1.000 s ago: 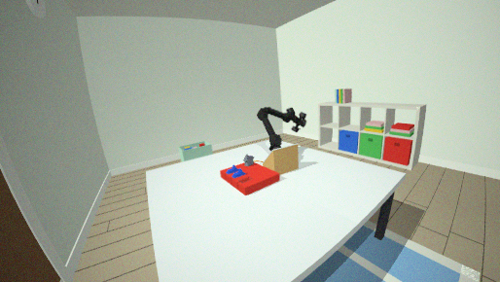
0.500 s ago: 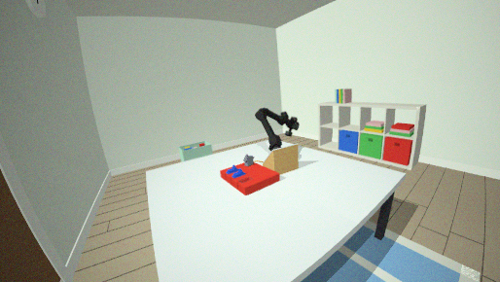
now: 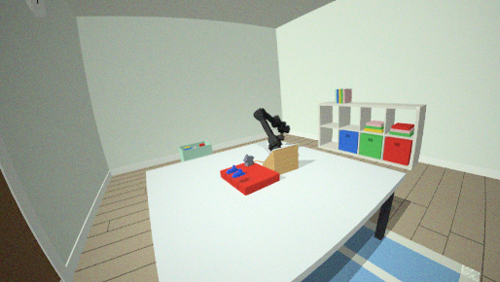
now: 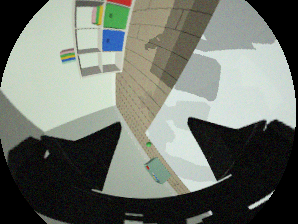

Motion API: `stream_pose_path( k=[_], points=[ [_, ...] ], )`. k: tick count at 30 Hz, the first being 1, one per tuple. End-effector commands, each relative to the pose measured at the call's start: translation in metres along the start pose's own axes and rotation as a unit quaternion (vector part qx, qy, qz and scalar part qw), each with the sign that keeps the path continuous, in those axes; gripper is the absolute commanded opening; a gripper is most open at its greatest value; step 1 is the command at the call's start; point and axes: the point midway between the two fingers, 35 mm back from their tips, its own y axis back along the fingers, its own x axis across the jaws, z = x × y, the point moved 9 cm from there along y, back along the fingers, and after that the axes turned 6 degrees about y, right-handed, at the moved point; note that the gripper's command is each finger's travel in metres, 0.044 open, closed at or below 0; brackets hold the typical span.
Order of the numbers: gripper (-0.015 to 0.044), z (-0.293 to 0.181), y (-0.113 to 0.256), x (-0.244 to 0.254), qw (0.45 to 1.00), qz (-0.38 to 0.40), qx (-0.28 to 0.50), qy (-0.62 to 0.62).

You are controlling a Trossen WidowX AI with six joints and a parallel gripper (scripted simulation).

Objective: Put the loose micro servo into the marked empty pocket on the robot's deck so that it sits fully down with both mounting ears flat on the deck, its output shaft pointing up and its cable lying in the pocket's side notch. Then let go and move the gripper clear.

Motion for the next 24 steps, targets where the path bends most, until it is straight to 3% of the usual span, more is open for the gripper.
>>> stream_pose_path(
  k=[1, 24],
  points=[
    [0.0440, -0.020, -0.002, -0.004, 0.999, -0.006, 0.019, 0.031],
    [0.0440, -0.142, 0.010, -0.043, 0.963, -0.036, 0.160, 0.212]
  ],
)
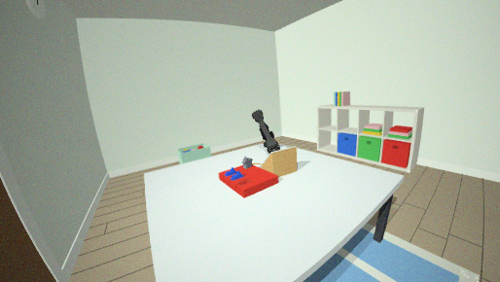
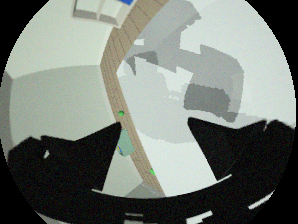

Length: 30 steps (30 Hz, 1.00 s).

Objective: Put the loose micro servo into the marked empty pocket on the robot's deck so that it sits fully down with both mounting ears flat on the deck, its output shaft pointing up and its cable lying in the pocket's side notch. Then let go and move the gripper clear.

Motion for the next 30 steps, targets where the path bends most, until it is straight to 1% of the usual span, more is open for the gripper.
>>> stream_pose_path(
  k=[1, 12, 23, 30],
  points=[
    [0.0440, -0.019, 0.000, 0.003, 0.999, 0.001, 0.020, 0.029],
    [0.0440, -0.081, 0.004, 0.002, 0.989, -0.008, 0.091, 0.114],
    [0.0440, -0.136, 0.016, -0.003, 0.969, -0.023, 0.156, 0.189],
    [0.0440, -0.146, 0.020, -0.001, 0.967, -0.019, 0.166, 0.194]
  ],
)
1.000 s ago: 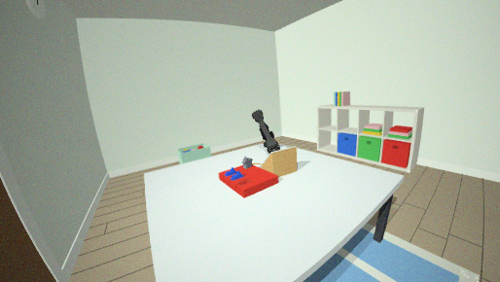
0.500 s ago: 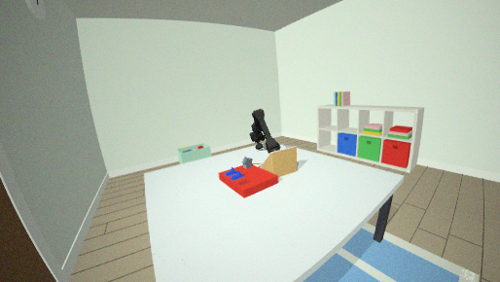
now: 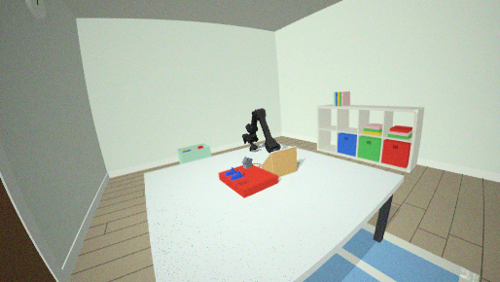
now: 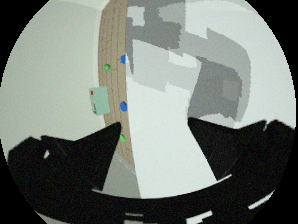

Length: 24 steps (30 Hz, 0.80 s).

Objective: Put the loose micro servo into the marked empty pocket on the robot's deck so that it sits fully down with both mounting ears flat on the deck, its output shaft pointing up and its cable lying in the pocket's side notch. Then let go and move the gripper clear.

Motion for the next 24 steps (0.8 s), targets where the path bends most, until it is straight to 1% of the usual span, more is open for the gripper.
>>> stream_pose_path(
  k=[1, 7, 14, 20, 24],
  points=[
    [0.0440, -0.004, 0.001, 0.004, 1.000, 0.003, 0.002, 0.010],
    [0.0440, -0.025, 0.000, 0.008, 0.999, 0.004, 0.027, 0.024],
    [0.0440, -0.059, 0.002, 0.010, 0.995, -0.002, 0.075, 0.071],
    [0.0440, -0.088, 0.009, 0.010, 0.989, -0.010, 0.115, 0.092],
    [0.0440, -0.098, 0.014, 0.015, 0.988, -0.003, 0.124, 0.097]
  ],
)
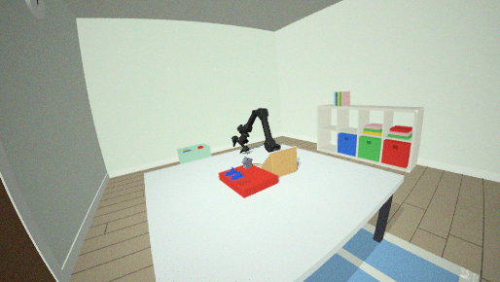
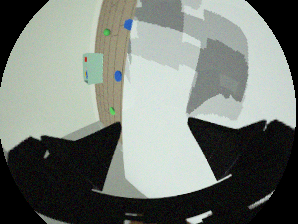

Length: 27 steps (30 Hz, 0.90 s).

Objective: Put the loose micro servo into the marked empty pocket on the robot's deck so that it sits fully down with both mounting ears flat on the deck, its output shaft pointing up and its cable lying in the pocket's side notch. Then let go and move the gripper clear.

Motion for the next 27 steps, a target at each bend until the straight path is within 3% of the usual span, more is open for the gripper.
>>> stream_pose_path(
  k=[1, 27],
  points=[
    [0.0440, -0.011, 0.001, 0.001, 1.000, -0.004, 0.013, 0.009],
    [0.0440, -0.119, 0.008, -0.007, 0.972, -0.068, 0.174, 0.143]
  ],
)
